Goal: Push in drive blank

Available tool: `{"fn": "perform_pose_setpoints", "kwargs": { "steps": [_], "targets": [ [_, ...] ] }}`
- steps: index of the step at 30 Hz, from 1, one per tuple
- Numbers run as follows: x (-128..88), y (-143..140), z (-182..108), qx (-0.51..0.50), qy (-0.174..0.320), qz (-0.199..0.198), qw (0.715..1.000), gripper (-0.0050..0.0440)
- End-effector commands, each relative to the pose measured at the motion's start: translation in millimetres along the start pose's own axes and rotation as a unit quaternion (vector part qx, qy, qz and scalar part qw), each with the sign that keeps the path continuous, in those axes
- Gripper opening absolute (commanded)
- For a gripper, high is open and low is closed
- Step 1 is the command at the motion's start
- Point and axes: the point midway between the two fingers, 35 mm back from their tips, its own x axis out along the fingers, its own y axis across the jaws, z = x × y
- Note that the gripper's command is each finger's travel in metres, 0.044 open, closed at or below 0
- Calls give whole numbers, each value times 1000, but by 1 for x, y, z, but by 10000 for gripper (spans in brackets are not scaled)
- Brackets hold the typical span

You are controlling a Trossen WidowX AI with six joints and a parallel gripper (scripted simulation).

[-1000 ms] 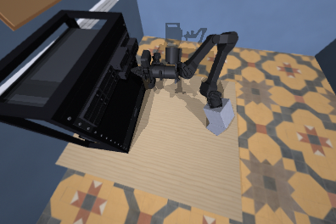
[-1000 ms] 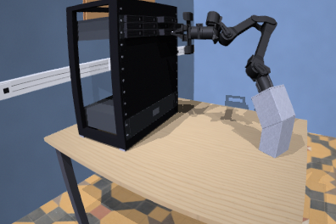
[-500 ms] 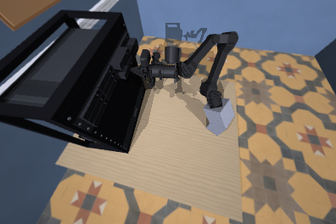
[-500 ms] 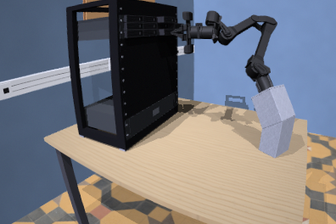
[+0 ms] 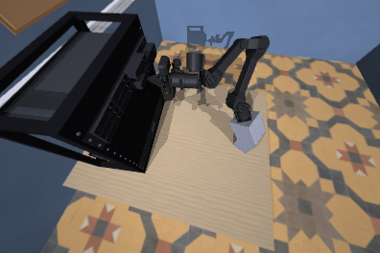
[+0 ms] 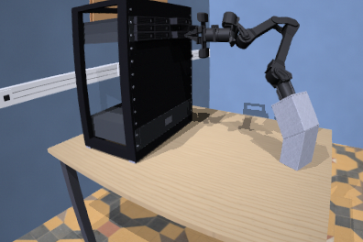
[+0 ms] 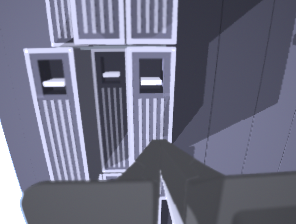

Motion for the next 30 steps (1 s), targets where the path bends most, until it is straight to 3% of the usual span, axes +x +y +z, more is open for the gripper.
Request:
{"fn": "perform_pose_setpoints", "kwargs": {
  "steps": [1, 30],
  "targets": [
    [1, 10, 7, 7, -9, 12, 1000, -50],
    [21, 11, 8, 7, -9, 12, 1000, -50]
  ]
}}
